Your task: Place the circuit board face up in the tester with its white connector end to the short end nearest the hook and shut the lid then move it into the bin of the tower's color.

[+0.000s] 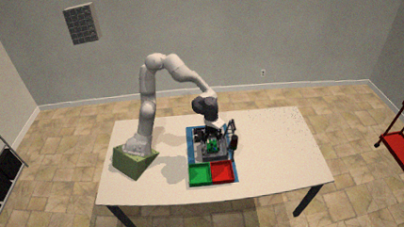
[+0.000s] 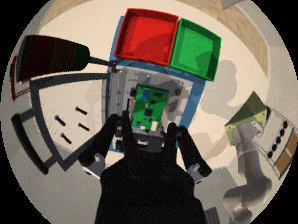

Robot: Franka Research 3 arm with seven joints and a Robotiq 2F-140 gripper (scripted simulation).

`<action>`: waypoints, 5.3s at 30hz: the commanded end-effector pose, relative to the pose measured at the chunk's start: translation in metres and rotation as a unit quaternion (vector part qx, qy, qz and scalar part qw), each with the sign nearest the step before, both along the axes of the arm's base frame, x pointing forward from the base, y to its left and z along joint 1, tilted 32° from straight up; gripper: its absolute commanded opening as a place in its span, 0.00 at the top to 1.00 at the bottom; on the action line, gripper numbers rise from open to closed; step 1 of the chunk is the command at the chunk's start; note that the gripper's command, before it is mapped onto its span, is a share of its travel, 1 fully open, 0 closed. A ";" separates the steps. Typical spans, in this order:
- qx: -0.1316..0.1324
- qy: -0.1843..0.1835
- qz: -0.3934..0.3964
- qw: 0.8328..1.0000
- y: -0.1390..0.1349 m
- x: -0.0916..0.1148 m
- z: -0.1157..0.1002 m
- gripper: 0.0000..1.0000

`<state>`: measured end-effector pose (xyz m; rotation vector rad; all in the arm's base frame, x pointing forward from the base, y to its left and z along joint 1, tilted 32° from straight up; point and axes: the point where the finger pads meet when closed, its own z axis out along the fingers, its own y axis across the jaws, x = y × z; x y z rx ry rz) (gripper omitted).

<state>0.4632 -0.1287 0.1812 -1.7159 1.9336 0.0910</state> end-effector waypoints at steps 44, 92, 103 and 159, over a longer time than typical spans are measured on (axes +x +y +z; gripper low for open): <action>-0.001 0.000 0.003 1.000 0.002 0.001 -0.002 0.54; -0.001 0.000 0.003 1.000 0.003 0.003 -0.005 0.54; -0.001 0.000 0.003 1.000 0.003 0.003 -0.005 0.42; -0.001 0.000 0.003 1.000 -0.050 -0.043 0.108 0.42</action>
